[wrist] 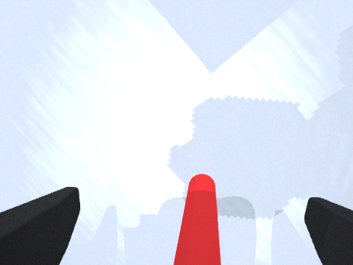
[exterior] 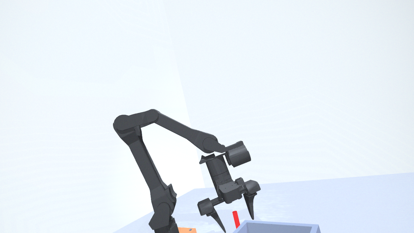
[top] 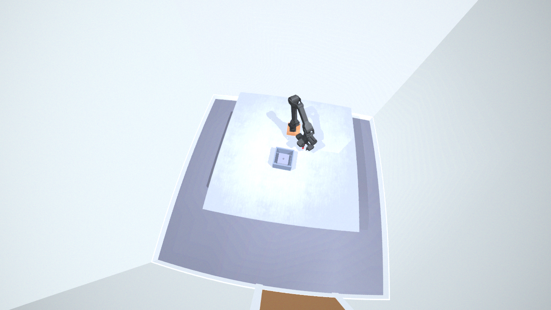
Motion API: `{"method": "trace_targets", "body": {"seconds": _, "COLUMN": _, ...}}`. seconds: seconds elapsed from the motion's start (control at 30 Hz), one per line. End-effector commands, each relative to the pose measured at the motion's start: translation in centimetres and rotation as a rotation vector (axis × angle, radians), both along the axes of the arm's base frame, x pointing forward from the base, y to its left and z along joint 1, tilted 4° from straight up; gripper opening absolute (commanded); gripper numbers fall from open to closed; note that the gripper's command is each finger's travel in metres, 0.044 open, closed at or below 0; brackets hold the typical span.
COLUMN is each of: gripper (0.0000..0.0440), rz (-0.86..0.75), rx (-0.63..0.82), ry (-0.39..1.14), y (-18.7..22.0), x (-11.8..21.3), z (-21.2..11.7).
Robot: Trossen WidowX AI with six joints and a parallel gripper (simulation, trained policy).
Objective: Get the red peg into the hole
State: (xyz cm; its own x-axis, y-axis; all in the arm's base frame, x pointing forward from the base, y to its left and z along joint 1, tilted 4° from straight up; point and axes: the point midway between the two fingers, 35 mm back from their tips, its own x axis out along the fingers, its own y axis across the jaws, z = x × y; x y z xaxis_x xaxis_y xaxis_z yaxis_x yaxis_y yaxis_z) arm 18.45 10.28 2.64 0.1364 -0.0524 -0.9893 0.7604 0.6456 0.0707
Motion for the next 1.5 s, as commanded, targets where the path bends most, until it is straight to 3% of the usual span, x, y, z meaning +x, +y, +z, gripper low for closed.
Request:
{"method": "trace_targets", "body": {"seconds": 0.0, "gripper": 0.0370, "rz": -0.036, "rx": 0.007, "ry": 0.020, "y": 0.0, "x": -0.5, "z": -1.1}}
{"method": "trace_targets", "body": {"seconds": 0.47, "gripper": 0.0009, "rz": -0.098, "rx": 0.056, "ry": 0.115, "y": -0.1, "x": -0.9, "z": -1.9}}
{"method": "trace_targets", "body": {"seconds": 1.47, "gripper": 0.0000, "rz": 0.046, "rx": -0.111, "ry": -0.113, "y": -4.5, "x": 4.2, "z": 6.9}}
